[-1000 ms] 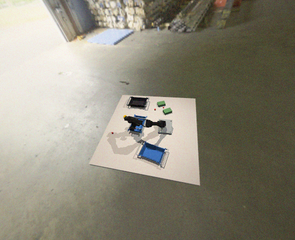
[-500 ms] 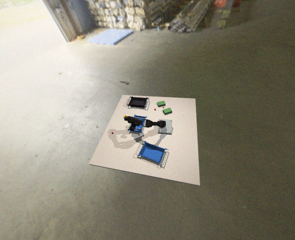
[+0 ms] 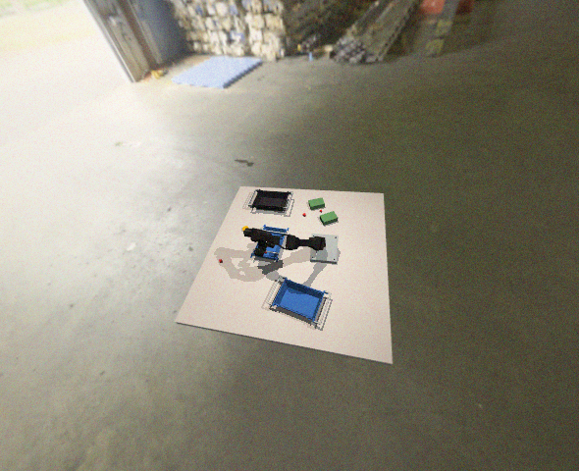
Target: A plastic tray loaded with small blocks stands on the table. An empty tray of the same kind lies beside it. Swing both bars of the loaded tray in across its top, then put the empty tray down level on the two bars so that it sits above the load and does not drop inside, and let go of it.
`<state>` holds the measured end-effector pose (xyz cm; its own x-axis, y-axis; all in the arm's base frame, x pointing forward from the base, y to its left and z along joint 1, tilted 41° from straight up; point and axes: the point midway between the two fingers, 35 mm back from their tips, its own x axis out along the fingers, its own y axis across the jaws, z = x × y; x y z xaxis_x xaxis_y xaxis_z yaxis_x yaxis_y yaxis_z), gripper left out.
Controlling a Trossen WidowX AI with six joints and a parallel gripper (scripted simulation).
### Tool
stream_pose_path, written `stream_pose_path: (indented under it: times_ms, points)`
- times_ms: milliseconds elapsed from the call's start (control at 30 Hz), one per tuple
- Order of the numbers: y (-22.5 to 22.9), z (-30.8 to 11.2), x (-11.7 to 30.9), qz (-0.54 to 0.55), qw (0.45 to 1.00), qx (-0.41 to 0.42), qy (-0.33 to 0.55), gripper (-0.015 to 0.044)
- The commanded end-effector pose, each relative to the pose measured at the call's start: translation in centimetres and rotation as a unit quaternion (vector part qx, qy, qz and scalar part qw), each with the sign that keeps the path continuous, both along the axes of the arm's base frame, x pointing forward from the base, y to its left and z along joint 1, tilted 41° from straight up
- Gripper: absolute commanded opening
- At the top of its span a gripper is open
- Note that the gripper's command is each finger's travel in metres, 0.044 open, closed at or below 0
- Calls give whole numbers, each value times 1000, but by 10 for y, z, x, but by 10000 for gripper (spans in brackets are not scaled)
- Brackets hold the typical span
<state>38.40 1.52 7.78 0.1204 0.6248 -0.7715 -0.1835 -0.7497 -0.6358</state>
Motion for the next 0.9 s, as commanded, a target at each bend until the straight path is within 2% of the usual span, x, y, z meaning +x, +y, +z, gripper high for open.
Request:
stream_pose_path:
  times_ms: [0, 533, 733, 867]
  points:
    - [0, 0, 0, 0, 1000, 0, 0, 0]
    - [0, 0, 0, 0, 1000, 0, 0, 0]
    - [0, 0, 0, 0, 1000, 0, 0, 157]
    - [-13, 17, -1, -13, 1000, -7, 0, 263]
